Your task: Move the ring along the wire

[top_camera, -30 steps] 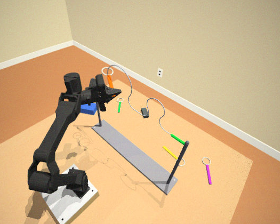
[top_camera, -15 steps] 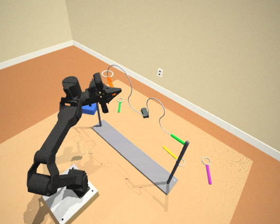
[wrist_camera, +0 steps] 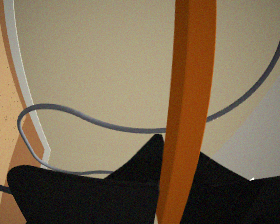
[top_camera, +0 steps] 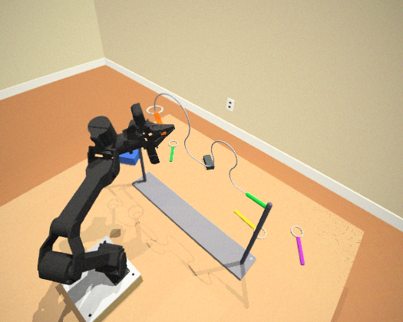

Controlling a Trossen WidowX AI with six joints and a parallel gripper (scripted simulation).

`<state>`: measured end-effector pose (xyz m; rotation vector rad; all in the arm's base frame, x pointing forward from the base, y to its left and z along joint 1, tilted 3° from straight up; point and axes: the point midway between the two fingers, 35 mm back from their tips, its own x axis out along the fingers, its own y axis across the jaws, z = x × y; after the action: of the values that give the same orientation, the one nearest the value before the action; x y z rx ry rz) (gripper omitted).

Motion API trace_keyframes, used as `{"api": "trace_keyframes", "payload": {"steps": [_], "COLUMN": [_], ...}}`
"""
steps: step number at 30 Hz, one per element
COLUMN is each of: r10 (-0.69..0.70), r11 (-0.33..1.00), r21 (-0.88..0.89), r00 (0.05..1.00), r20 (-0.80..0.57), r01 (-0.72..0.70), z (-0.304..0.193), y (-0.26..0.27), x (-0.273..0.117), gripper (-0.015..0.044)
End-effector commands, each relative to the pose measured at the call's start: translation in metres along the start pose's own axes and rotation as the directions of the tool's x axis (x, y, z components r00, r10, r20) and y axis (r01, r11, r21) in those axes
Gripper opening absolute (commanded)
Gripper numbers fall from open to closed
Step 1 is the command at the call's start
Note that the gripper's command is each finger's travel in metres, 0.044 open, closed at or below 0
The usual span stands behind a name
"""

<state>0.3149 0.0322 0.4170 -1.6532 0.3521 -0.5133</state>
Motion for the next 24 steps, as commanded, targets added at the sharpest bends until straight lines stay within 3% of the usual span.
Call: {"api": "trace_keyframes", "payload": {"steps": [1, 24], "r10": [-0.031, -0.129], "r11": [0.998, 0.962], "r21": [-0.055, -0.238], "r00": [0.999, 0.991], "r20": [0.007, 0.043], "r01": [0.032, 0.136], "z": [-0.0008, -0.0010], "y": [-0.0021, -0.0047], "x": [0.0001, 0.0006], "gripper": [-0.0150, -0.0150]}}
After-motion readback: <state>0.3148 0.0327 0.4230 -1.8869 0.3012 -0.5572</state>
